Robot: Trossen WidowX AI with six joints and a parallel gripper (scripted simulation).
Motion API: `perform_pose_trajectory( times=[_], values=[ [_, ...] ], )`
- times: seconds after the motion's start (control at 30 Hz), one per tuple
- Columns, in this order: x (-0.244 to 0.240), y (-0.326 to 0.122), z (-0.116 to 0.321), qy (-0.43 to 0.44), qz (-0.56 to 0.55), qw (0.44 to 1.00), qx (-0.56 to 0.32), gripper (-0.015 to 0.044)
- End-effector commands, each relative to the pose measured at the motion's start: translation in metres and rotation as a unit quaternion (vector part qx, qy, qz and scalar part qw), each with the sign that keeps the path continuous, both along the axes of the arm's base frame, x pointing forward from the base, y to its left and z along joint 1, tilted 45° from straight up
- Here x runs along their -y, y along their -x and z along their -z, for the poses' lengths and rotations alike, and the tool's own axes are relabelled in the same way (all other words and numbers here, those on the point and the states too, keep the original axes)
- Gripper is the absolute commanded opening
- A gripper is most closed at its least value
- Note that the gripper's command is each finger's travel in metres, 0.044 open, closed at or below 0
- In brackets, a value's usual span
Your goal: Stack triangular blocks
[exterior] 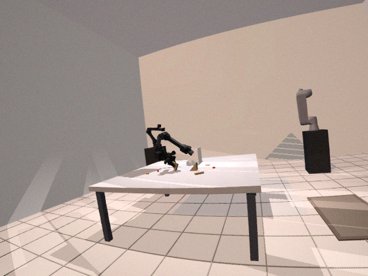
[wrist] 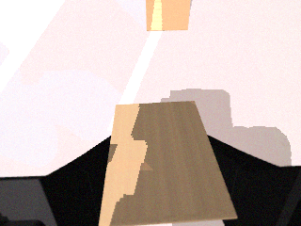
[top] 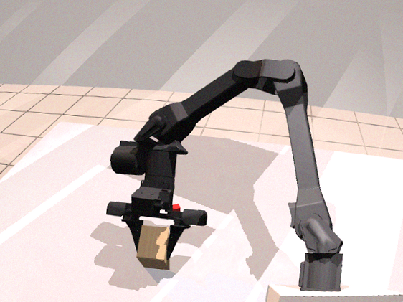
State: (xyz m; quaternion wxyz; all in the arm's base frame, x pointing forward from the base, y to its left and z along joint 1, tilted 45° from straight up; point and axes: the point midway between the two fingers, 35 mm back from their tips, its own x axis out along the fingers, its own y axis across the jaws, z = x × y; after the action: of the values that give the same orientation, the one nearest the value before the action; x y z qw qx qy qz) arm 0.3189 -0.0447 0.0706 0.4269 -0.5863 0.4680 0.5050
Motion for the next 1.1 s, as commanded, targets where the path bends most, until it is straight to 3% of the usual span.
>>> perform_pose_trajectory(
  times=[0.0,0.13,0.17,0.7,1.07],
  values=[
    [0.0056,-0.0036,-0.0075,-0.058,-0.004,0.998,-0.006,0.0000],
    [0.0122,-0.0048,-0.0110,-0.108,-0.005,0.994,-0.017,0.0000],
    [0.0077,-0.0013,-0.0051,-0.063,-0.002,0.998,-0.014,0.0026],
    [0.0077,-0.0013,-0.0051,-0.063,-0.002,0.998,-0.014,0.0440],
    [0.0058,-0.0012,-0.0069,-0.063,-0.002,0.998,-0.014,0.0440]
  ],
)
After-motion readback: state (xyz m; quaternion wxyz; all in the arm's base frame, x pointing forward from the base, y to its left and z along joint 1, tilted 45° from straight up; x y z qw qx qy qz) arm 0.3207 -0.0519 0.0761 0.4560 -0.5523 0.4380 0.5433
